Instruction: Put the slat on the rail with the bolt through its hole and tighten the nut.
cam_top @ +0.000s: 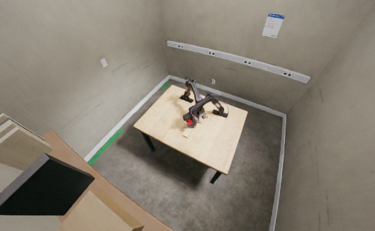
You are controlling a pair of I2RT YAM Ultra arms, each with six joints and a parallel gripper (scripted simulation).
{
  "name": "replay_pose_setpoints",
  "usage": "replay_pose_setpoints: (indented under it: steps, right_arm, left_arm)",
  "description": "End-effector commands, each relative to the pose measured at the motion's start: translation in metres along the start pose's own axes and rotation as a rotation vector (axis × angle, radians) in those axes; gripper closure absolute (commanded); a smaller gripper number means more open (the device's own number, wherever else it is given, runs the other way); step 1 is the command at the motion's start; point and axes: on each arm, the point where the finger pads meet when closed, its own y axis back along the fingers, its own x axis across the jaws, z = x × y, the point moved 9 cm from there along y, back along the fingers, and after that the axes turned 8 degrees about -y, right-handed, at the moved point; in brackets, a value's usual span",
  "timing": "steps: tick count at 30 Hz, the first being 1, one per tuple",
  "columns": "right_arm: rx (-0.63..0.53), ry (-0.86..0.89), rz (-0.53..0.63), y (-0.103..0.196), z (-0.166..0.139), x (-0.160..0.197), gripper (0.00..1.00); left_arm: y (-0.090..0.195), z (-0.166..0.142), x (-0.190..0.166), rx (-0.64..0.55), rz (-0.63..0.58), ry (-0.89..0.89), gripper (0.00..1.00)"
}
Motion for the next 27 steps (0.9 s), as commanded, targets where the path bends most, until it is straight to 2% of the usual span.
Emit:
replay_pose_setpoints:
  steps: [1,4,5,11,27]
  right_arm:
    - [-0.013,0.279,-0.007,0.0089,0.0017,-0.0013,0.66]
    - [-0.012,0.327,-0.007,0.009,0.0017,-0.0013,0.66]
    - [-0.011,0.446,-0.008,0.0091,0.0018,-0.0013,0.66]
    - [-0.012,0.7,-0.009,0.0093,0.0016,-0.0014,0.66]
    - [-0.012,0.7,-0.009,0.0093,0.0016,-0.0014,0.66]
  left_arm:
    - [0.0047,0.0009,-0.0004,-0.013,-0.006,0.0,0.28]
    - [0.0047,0.0009,-0.0004,-0.013,-0.006,0.0,0.28]
    - [0.0047,0.0009,-0.0004,-0.013,-0.006,0.0,0.28]
    - [0.0047,0.0009,-0.0004,-0.013,-0.006,0.0,0.28]
    - [0.0047,0.0009,-0.0004,-0.013,-0.006,0.0,0.28]
